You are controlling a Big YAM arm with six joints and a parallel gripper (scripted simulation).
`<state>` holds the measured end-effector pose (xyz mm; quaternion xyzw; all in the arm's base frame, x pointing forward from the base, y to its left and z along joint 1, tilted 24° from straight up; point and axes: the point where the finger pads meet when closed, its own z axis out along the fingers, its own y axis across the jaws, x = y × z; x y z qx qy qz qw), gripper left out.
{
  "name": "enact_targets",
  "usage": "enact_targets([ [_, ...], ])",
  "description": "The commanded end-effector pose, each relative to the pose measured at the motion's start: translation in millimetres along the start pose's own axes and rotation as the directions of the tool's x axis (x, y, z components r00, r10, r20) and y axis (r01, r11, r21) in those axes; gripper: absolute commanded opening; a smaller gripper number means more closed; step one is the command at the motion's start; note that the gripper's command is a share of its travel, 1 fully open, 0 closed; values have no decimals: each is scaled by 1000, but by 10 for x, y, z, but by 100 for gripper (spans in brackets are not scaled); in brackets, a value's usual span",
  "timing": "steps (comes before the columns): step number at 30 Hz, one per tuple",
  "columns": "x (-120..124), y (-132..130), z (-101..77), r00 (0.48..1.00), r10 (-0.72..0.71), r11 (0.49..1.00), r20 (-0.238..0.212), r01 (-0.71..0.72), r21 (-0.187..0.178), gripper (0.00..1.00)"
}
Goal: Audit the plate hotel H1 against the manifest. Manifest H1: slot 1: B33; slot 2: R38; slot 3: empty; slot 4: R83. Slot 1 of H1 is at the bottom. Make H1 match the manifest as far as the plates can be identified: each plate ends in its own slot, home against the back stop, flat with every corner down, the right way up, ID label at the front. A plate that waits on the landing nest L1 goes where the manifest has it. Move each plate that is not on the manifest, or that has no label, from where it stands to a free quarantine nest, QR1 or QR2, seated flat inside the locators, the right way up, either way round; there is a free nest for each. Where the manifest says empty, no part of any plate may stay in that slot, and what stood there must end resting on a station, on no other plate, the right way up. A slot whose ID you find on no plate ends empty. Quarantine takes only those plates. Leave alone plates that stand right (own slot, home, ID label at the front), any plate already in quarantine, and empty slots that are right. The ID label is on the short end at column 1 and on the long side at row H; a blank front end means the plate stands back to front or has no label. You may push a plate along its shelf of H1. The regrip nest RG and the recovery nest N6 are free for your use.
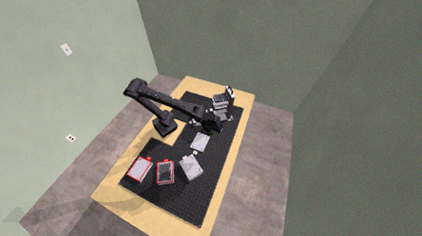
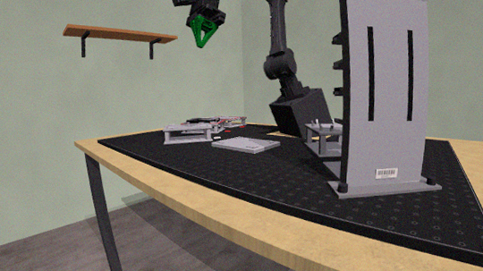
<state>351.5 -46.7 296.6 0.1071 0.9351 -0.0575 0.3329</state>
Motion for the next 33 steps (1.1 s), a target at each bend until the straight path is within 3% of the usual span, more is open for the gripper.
enact_targets([
  [1, -56, 50, -150, 998, 17, 1000, 68, -16, -16, 0],
  [3, -173, 71, -218, 1000, 4, 1000, 21, -4, -4, 0],
  [6, -72, 86, -185, 999, -11, 1000, -44, 12, 11, 0],
  [7, 231, 79, 1, 995, -21, 1000, -102, 23, 19, 0],
  [10, 261, 57, 11, 995, -13, 1000, -103, 16, 23, 0],
  [12, 245, 88, -70, 999, -12, 1000, -50, 12, 12, 0],
  [18, 433, 113, -20, 999, -11, 1000, -49, 11, 11, 0],
  [19, 498, 104, -39, 995, -22, 999, -92, 24, 22, 0],
  [20, 318, 134, -92, 995, -25, 999, -94, 28, 25, 0],
  [23, 421, 141, -66, 987, -43, 998, -155, 51, 43, 0],
  [24, 723, 121, 89, 976, -53, 997, -211, 65, 51, 0],
  [27, 753, 94, 97, 976, -44, 997, -212, 57, 56, 0],
  [29, 758, 123, 31, 985, -45, 998, -169, 54, 44, 0],
  [33, 869, 134, 57, 986, -44, 998, -161, 51, 43, 0],
])
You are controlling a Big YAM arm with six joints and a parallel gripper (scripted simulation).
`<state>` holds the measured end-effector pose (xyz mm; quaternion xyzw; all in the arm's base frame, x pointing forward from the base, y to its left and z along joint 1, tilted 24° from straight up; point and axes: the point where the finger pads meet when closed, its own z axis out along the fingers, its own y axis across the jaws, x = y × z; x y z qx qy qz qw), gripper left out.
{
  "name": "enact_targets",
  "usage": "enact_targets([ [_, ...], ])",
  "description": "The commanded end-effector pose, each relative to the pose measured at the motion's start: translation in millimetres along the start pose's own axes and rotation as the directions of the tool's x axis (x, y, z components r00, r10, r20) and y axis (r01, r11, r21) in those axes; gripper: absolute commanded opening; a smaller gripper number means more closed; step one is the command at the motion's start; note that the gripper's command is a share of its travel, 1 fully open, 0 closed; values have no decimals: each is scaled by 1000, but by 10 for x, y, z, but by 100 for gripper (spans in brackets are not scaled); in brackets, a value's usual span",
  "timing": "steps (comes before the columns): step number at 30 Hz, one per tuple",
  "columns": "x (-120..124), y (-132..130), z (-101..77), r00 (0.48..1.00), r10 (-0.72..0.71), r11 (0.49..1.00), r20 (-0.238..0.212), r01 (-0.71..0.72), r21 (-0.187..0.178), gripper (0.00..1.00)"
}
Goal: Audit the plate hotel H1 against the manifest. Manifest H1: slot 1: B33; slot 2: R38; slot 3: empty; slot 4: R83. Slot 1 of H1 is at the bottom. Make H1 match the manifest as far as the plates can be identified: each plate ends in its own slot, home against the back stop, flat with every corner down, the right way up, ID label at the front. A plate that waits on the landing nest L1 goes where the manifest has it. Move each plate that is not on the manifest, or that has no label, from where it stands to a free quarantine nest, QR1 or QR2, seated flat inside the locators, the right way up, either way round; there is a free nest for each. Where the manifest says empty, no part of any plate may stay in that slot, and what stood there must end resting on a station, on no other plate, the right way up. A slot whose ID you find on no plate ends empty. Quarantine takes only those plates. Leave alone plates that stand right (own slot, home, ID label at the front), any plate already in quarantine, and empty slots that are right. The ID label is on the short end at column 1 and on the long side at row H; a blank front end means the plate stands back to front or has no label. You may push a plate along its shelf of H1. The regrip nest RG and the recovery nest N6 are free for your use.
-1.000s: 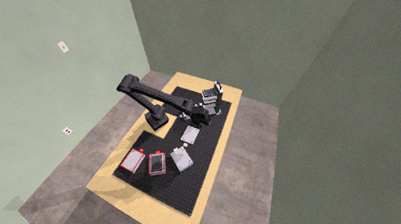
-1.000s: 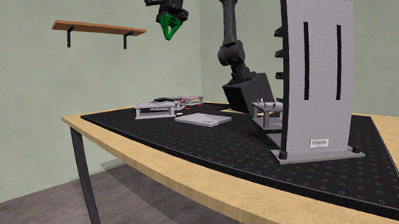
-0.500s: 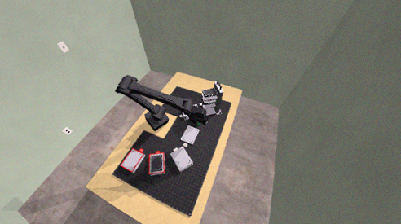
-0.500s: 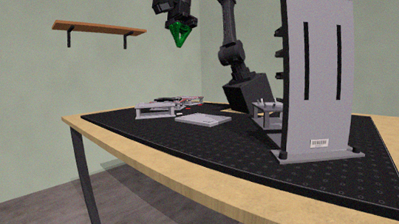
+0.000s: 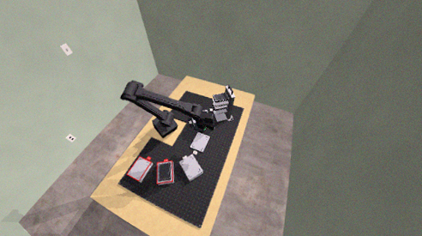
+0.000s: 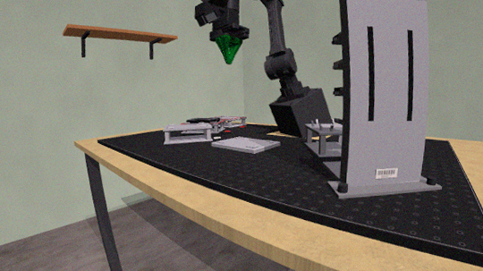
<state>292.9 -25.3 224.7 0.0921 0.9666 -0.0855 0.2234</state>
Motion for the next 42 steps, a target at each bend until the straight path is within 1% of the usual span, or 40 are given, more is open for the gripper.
enact_targets([
  [1, 49, 17, -103, 1000, 6, 1000, 17, -5, -2, 0],
  [2, -74, 18, -229, 999, 8, 1000, 37, -8, -3, 0],
  [3, -107, 38, -202, 1000, -2, 1000, 11, 2, 7, 0],
  [4, -16, 40, -139, 1000, -13, 1000, -20, 13, 17, 0],
  [5, 143, 39, -27, 997, -27, 999, -67, 29, 31, 0],
  [7, 253, 39, 26, 995, -36, 998, -95, 40, 40, 0],
  [10, 285, 41, 35, 995, -36, 998, -95, 40, 39, 0],
  [11, 300, 3, 7, 997, -20, 999, -77, 23, 40, 0],
  [12, 310, 28, -9, 998, -25, 999, -59, 27, 33, 0],
  [14, 357, 43, 12, 998, -25, 999, -52, 27, 30, 0],
  [15, 420, 31, -10, 997, -30, 999, -70, 32, 35, 0],
  [16, 438, 32, -29, 997, -30, 999, -70, 32, 35, 0],
  [17, 293, 40, -183, 999, -19, 999, -32, 20, 25, 0],
  [18, 292, 42, -221, 999, -18, 1000, -27, 18, 24, 0],
  [20, 451, 41, -155, 998, -26, 999, -56, 27, 31, 0],
  [23, 483, 77, -194, 998, -25, 999, -56, 27, 30, 0],
  [24, 475, 127, -151, 997, -30, 999, -74, 33, 35, 0],
  [27, 458, 163, -165, 997, -29, 999, -70, 32, 34, 0],
  [28, 418, 208, -179, 998, -25, 999, -57, 27, 29, 0],
  [31, 363, 320, -233, 999, -20, 1000, -43, 21, 22, 0],
  [33, 421, 384, -184, 998, -24, 999, -55, 25, 26, 0],
  [34, 421, 419, -184, 998, -24, 999, -55, 25, 25, 0],
  [36, 344, 505, -249, 999, -16, 1000, -36, 17, 15, 0],
  [37, 350, 542, -243, 999, -16, 1000, -36, 17, 15, 0],
  [39, 455, 596, -150, 998, -24, 999, -57, 25, 24, 0],
  [40, 551, 616, -63, 997, -41, 999, -61, 42, 27, 0],
  [41, 559, 649, -63, 998, -51, 998, -49, 52, 22, 0],
  [42, 555, 666, -113, 998, -54, 999, -18, 54, 6, 0],
])
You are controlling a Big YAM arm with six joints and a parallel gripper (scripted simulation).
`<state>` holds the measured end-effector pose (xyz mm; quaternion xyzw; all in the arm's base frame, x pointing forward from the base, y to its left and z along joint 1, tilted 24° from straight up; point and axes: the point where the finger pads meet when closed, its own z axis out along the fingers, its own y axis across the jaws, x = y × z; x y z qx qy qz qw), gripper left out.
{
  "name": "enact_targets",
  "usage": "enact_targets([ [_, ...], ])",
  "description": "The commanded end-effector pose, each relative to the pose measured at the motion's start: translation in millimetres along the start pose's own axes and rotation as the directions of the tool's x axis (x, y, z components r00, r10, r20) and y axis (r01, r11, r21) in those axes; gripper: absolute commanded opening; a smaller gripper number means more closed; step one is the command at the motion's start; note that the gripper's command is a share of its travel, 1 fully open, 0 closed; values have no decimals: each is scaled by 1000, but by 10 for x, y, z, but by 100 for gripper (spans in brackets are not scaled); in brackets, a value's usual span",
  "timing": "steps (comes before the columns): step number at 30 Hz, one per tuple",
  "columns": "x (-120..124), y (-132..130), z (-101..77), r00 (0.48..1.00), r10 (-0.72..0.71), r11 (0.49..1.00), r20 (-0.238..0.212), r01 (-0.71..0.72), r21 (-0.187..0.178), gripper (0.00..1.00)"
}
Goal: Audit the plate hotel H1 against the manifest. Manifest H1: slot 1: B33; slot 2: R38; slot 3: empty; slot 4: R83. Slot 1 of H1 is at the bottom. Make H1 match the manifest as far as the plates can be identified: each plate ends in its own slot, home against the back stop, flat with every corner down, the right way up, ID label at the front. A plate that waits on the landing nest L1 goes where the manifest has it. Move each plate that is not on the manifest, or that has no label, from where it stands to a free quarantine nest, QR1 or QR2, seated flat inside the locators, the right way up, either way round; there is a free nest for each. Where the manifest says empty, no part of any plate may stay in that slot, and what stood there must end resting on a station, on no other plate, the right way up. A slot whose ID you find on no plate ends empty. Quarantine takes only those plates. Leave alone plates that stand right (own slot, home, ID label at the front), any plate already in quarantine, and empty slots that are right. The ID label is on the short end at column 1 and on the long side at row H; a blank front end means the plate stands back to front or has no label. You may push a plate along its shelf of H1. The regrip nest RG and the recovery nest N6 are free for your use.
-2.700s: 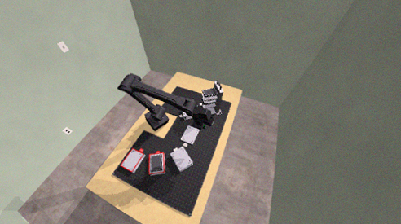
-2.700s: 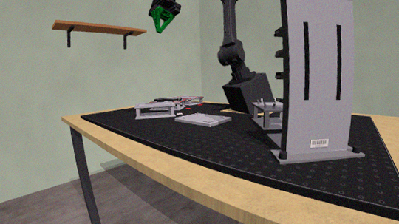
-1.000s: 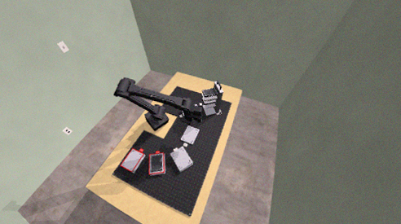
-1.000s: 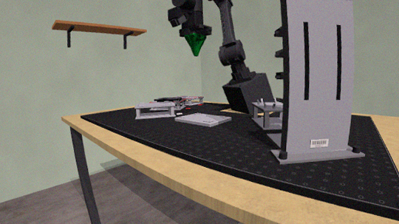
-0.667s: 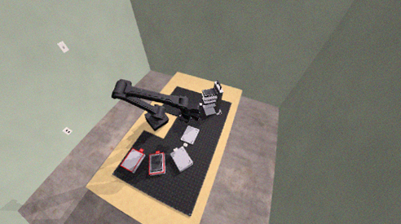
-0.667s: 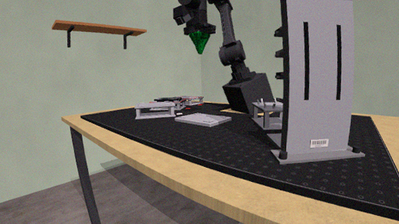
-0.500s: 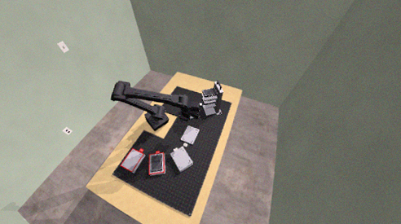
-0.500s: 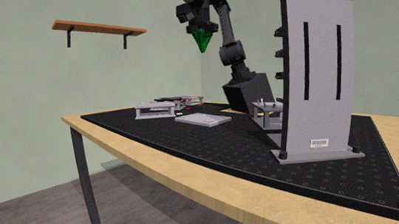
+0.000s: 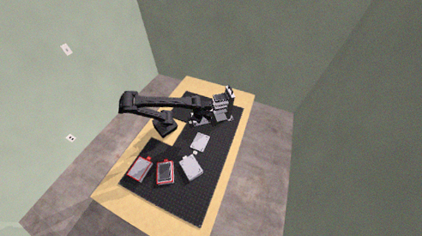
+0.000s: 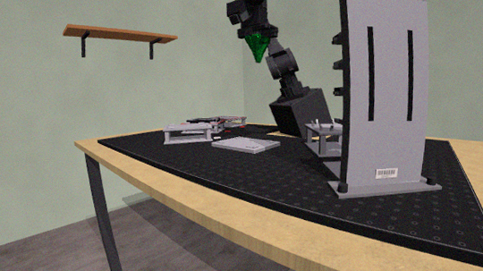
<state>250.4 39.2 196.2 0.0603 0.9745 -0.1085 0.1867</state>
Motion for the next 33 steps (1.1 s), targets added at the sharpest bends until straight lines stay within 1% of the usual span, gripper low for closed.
enact_targets([
  [1, -42, 92, -62, 999, 26, 999, 47, -25, -28, 0],
  [2, -42, 92, -62, 999, 26, 999, 47, -25, -28, 0],
  [12, 13, 426, -76, 983, -69, 994, 173, 82, -68, 0],
  [17, 41, 594, -80, 962, -135, 985, 236, 157, -76, 0],
  [19, 41, 594, -80, 962, -135, 985, 236, 157, -76, 0],
  [24, 70, 761, -85, 938, -177, 974, 298, 211, -85, 0],
  [27, 69, 764, -87, 920, -202, 966, 336, 244, -87, 0],
  [29, 39, 709, -64, 913, -201, 966, 355, 244, -81, 0],
  [33, 53, 736, -78, 882, -239, 951, 406, 297, -85, 0],
])
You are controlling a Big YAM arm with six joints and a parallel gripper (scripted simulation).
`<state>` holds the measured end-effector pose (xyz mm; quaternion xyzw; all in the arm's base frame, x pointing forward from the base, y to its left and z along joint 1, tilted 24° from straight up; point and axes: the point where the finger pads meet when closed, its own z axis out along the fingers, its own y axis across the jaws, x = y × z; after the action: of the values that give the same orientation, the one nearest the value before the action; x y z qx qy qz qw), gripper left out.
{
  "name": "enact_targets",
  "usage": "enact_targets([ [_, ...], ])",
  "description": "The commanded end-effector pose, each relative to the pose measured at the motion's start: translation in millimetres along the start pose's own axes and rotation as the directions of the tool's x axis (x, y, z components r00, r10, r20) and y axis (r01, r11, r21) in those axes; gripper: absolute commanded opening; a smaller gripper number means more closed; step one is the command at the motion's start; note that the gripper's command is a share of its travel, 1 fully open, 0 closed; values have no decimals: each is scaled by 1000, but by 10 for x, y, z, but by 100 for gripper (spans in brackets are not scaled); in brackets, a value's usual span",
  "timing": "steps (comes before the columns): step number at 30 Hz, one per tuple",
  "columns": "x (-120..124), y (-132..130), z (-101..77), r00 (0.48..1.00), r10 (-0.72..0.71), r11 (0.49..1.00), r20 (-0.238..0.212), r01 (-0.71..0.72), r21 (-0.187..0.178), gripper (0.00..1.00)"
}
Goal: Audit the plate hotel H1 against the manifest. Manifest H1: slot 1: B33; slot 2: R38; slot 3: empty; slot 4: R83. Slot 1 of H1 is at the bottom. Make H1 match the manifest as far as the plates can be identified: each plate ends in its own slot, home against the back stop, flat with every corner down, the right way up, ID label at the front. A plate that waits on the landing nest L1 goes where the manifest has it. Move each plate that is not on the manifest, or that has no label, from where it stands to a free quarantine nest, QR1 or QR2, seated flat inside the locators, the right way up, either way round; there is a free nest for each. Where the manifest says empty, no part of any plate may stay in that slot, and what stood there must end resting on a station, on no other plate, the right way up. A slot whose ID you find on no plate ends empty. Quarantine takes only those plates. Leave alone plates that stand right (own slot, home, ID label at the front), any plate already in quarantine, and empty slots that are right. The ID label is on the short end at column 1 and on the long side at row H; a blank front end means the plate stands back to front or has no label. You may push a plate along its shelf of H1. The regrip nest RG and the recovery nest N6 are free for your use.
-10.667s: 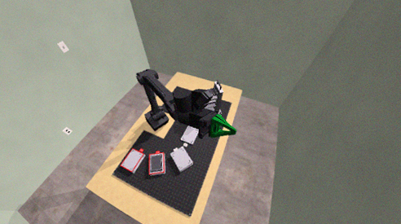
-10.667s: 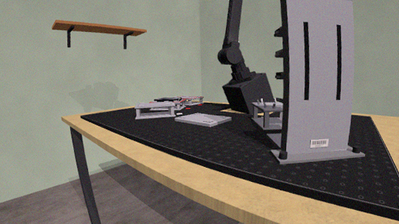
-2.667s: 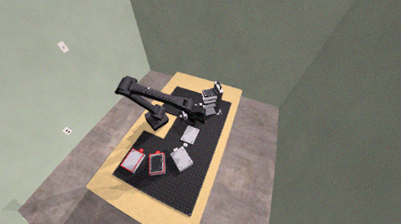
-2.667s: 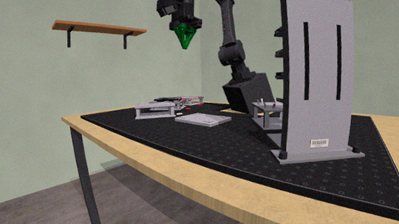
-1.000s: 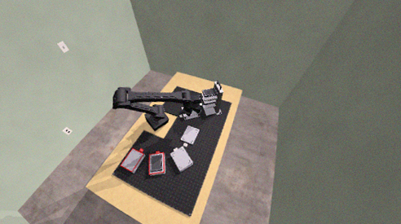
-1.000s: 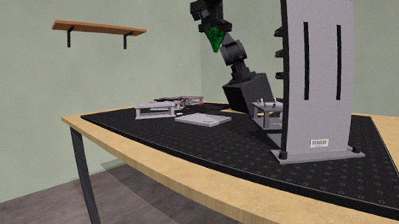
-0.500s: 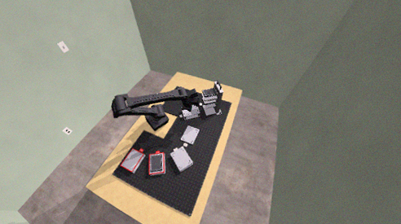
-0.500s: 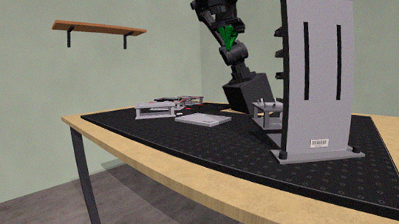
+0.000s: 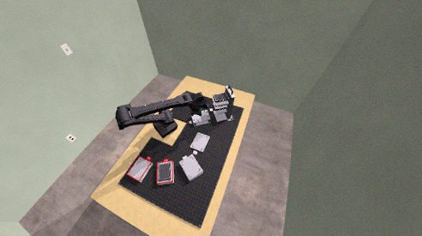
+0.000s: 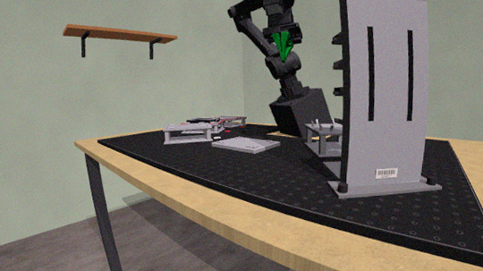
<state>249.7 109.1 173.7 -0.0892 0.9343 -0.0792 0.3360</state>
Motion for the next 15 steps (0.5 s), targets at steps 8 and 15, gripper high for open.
enact_targets([
  [8, -130, -19, -71, 987, -87, 995, 138, 93, -38, 0],
  [15, -133, -21, -76, 962, -154, 984, 226, 170, -53, 0],
])
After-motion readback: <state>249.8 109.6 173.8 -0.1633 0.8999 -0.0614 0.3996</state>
